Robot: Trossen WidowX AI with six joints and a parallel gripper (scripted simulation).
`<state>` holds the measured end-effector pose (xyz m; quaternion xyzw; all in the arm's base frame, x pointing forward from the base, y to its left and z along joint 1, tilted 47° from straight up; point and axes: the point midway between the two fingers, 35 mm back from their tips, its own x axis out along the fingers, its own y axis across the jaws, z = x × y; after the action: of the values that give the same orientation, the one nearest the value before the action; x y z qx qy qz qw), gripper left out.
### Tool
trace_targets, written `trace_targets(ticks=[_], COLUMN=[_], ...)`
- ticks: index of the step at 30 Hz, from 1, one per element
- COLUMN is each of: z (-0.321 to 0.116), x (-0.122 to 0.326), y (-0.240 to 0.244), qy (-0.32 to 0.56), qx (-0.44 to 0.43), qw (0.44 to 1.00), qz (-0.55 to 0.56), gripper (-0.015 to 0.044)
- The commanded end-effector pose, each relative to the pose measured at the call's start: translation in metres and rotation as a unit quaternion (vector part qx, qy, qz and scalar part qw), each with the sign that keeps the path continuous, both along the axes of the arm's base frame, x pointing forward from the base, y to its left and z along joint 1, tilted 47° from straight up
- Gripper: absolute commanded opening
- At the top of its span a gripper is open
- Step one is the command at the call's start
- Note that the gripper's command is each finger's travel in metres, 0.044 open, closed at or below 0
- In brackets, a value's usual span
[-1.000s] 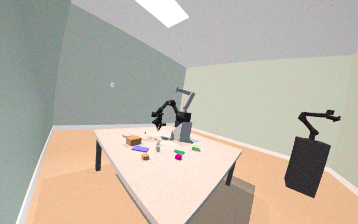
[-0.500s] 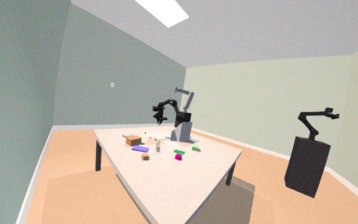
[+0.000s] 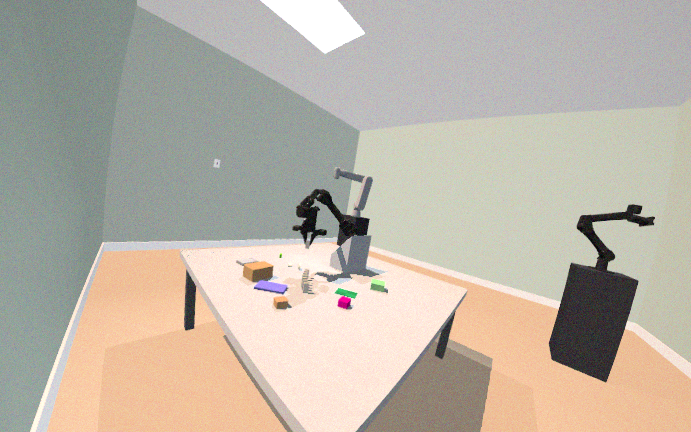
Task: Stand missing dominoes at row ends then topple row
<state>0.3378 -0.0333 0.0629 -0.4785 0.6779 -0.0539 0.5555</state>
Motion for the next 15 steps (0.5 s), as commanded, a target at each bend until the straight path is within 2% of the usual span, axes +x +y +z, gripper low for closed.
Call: trace_targets(ticks=[1,8,15], z=[-0.036,-0.04,-0.071], x=[0.014,0.015,0.023], y=[0.034,0.033,0.004], qy=[0.046,0.048,0.048], qx=[-0.012,-0.013,-0.01], qw=[0.998,0.998,0.998], qz=[0.044,0.046,0.047], gripper=[0.0107,0.0107,0.0107])
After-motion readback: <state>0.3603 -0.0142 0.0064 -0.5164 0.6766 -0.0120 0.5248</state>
